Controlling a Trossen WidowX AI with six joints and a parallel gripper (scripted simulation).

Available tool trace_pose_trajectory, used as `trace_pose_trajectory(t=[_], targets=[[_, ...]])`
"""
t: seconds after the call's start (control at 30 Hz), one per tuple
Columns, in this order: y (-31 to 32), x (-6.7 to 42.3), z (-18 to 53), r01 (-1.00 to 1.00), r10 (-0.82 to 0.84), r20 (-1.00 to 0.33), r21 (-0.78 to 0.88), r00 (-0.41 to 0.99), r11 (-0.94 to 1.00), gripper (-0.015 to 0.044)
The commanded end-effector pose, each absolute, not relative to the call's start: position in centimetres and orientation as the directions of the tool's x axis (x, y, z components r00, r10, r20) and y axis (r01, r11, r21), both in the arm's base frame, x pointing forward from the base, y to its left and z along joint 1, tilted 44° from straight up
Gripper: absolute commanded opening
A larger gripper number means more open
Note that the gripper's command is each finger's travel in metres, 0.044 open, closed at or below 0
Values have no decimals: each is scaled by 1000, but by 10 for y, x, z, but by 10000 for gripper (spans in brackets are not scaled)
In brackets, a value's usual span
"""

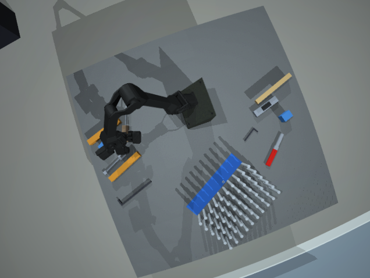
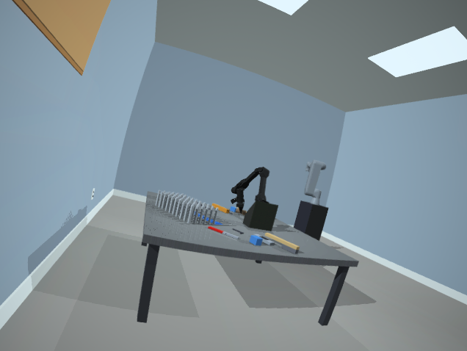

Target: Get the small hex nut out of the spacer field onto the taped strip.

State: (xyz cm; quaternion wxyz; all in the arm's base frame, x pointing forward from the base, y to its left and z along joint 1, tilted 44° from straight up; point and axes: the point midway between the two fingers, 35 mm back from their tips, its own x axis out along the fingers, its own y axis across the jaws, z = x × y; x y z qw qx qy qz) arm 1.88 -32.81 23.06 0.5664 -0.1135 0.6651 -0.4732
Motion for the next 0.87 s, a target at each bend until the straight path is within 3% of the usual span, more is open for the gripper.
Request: trace_pose_trajectory(t=[0.0, 0.3, 0.83], targets=[[-330, 17, 225, 382, -683, -649, -756, -334, 532, 0], [-334, 15, 219, 380, -684, -648, -757, -335, 531, 0], [-333, 16, 223, 384, -688, -645, -759, -334, 526, 420]])
